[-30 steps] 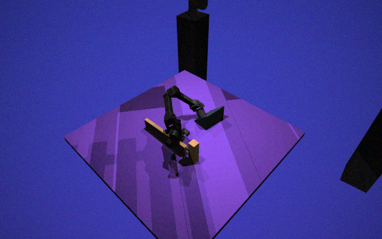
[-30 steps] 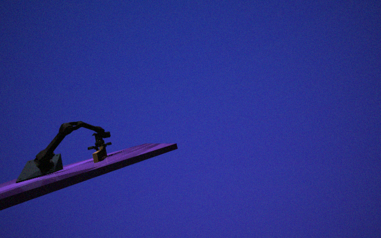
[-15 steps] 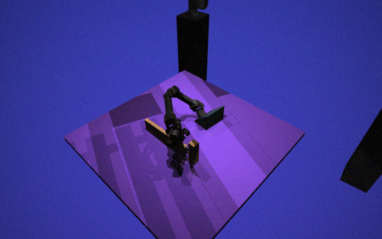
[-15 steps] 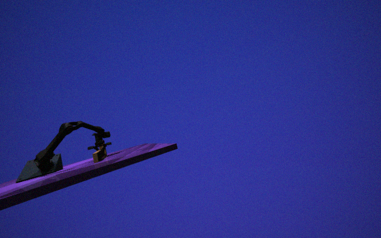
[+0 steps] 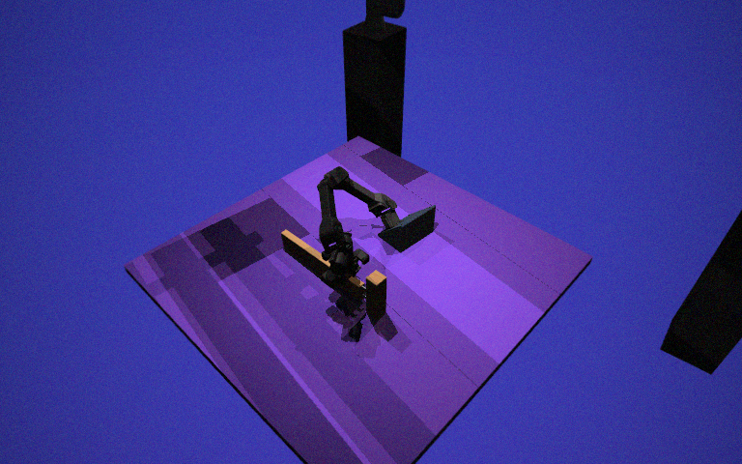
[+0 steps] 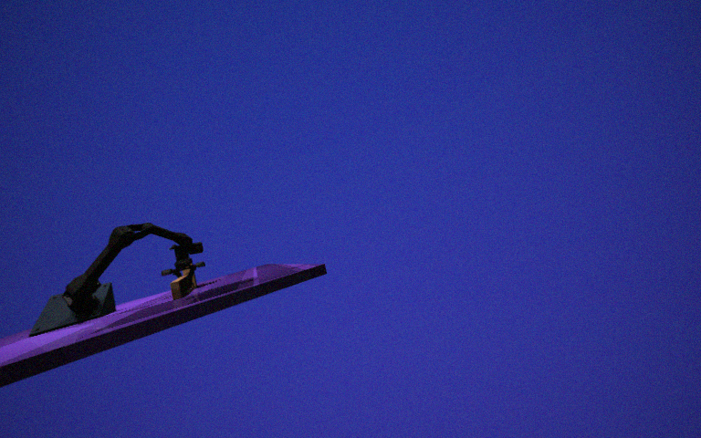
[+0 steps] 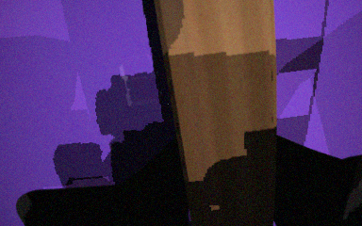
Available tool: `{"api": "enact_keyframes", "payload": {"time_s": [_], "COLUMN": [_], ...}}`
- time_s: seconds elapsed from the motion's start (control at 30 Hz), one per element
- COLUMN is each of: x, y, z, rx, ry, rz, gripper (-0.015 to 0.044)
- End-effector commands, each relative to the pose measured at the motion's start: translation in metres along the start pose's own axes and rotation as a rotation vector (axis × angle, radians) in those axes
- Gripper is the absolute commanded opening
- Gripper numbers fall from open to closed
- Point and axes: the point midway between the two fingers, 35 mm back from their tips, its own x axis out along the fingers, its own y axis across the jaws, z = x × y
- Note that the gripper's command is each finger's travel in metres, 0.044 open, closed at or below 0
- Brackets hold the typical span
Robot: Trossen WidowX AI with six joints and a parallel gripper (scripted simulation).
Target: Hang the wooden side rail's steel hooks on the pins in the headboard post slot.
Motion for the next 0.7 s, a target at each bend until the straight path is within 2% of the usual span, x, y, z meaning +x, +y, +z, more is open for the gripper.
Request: {"api": "enact_keyframes", "payload": {"time_s": [0.0,0.67], "x": [-0.0022,-0.0026], "y": [0.0014,-0.0003], "z": [-0.0023,-0.0045], "rx": [0.004,0.004], "ry": [0.006,0.006], "rz": [0.005,0.005], "gripper": [0.0000,0.0000]}}
